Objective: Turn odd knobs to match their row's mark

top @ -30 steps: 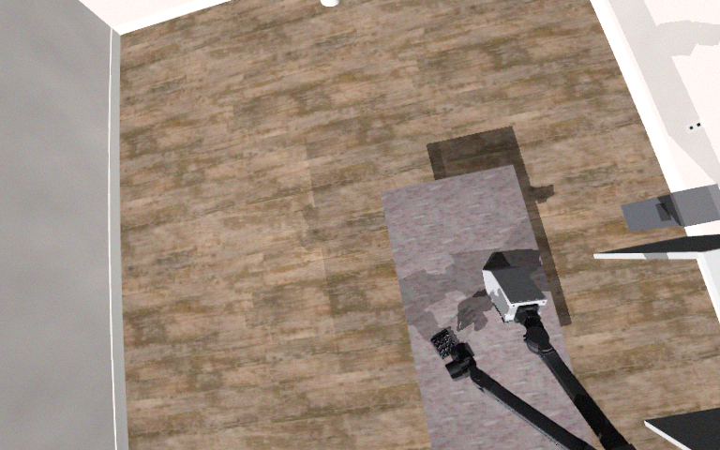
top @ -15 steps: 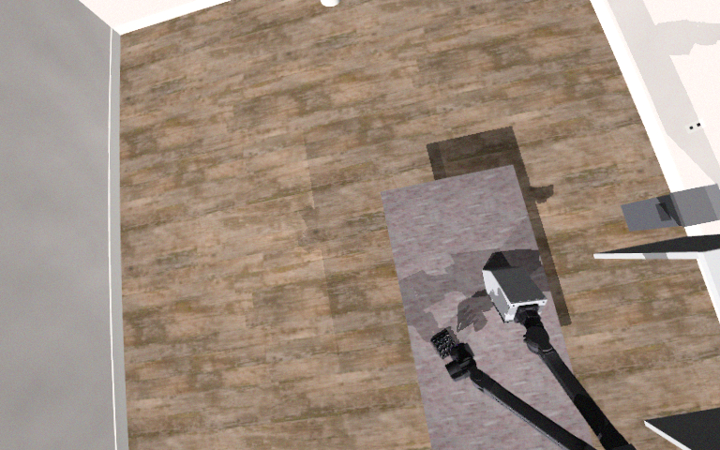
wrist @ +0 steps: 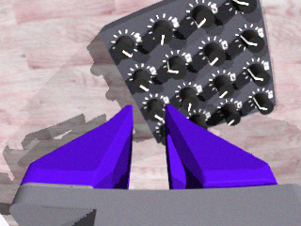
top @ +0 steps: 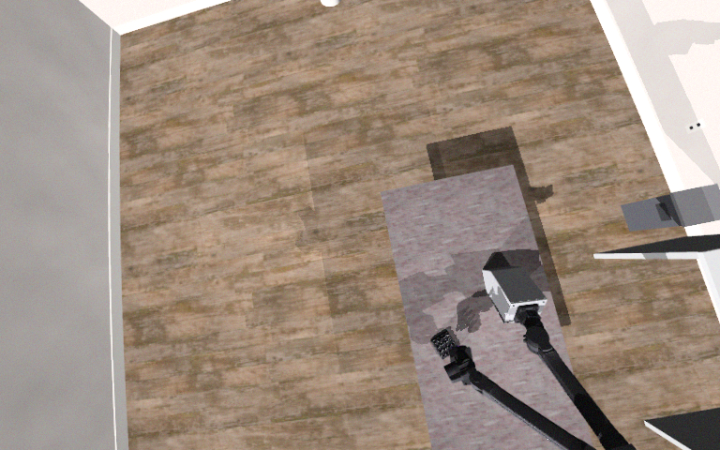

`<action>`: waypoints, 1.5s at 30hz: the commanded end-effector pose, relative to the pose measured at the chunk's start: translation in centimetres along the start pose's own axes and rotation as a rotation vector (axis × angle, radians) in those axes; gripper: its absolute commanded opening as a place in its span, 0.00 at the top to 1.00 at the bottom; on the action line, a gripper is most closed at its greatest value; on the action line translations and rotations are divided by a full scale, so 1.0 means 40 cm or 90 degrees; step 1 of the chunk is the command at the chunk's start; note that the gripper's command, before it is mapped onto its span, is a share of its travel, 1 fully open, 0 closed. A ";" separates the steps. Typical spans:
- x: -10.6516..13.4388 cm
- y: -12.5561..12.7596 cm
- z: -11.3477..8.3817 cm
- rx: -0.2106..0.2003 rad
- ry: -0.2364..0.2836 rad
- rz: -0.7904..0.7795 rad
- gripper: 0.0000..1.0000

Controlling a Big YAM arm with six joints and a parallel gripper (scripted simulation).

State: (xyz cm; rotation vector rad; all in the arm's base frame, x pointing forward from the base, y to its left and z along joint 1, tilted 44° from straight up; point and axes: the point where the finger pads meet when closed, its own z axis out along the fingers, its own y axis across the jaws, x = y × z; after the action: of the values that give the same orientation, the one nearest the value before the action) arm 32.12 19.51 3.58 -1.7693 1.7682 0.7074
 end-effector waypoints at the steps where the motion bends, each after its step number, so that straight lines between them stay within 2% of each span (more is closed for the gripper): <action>1: -0.009 -0.049 -0.029 0.026 -0.006 0.095 0.81; 4: -0.005 -0.039 -0.025 0.020 -0.004 0.113 0.81; 5: 0.002 -0.020 -0.019 0.010 -0.001 0.156 0.81; 8: -0.014 -0.058 -0.036 0.027 -0.009 0.198 0.81; 13: -0.006 -0.036 -0.029 0.015 -0.004 0.282 0.81; 16: -0.019 -0.067 -0.044 0.027 -0.012 0.327 0.81; 19: -0.020 -0.065 -0.045 0.024 -0.011 0.378 0.81; 21: -0.020 -0.065 -0.045 0.024 -0.011 0.378 0.81; 22: -0.004 -0.031 -0.032 0.010 -0.003 0.422 0.81; 26: -0.024 -0.076 -0.054 0.027 -0.015 0.479 0.81; 31: -0.020 -0.062 -0.050 0.018 -0.010 0.565 0.81; 36: -0.032 -0.089 -0.066 0.026 -0.019 0.645 0.81; 38: -0.032 -0.089 -0.066 0.026 -0.019 0.645 0.81; 39: -0.017 -0.048 -0.047 0.010 -0.005 0.684 0.81; 40: -0.015 -0.046 -0.048 0.008 -0.003 0.704 0.81; 43: -0.033 -0.089 -0.067 0.025 -0.022 0.733 0.81; 45: -0.030 -0.085 -0.067 0.023 -0.020 0.746 0.81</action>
State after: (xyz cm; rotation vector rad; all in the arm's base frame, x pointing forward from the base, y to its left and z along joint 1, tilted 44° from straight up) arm 33.89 19.14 5.27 -0.6568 2.6711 1.0768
